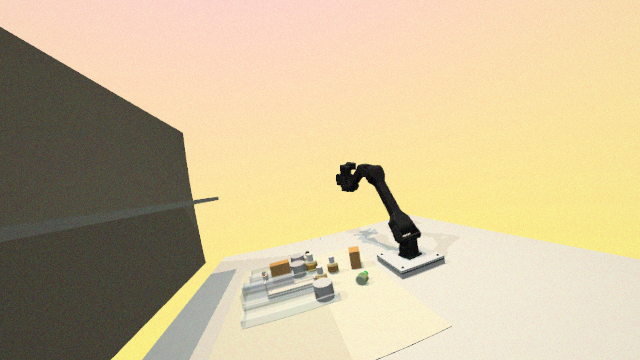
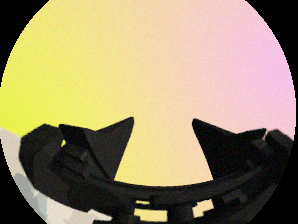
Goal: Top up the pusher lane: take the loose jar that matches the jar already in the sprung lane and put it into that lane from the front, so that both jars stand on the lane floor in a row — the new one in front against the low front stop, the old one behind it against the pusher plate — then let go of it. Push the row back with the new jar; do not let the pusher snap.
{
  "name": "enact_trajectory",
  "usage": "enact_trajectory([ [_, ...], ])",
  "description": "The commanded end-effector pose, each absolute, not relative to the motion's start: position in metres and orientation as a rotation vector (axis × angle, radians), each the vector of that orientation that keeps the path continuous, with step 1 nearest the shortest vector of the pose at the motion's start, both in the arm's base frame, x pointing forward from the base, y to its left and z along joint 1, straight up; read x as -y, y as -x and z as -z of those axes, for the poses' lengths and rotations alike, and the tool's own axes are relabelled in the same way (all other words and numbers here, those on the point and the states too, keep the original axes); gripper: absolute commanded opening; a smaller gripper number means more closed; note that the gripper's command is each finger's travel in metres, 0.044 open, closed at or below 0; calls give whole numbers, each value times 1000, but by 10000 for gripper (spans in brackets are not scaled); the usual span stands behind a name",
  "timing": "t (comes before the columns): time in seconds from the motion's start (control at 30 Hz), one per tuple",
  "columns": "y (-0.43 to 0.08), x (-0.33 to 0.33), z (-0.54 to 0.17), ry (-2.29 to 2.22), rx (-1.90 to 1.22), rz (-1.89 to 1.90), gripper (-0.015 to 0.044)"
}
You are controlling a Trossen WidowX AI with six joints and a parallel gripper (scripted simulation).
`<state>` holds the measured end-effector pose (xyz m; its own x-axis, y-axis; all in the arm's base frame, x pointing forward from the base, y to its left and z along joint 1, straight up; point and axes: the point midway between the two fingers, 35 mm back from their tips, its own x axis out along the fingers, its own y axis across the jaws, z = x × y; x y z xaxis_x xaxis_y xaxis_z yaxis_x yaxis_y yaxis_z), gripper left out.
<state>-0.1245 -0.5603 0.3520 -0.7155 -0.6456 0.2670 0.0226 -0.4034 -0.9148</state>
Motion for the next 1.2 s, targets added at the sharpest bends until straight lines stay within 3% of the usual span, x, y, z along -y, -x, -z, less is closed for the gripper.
enact_trajectory([
  [0.0,122,561,-351,860,-1390,2149,426],
  [0.27,1,579,-311,824,-1271,1752,440],
  [0.53,-127,547,-256,699,-1183,1329,440],
  [0.87,-246,437,-186,457,-1173,838,440],
  [1.17,-292,298,-140,196,-1278,454,440],
])
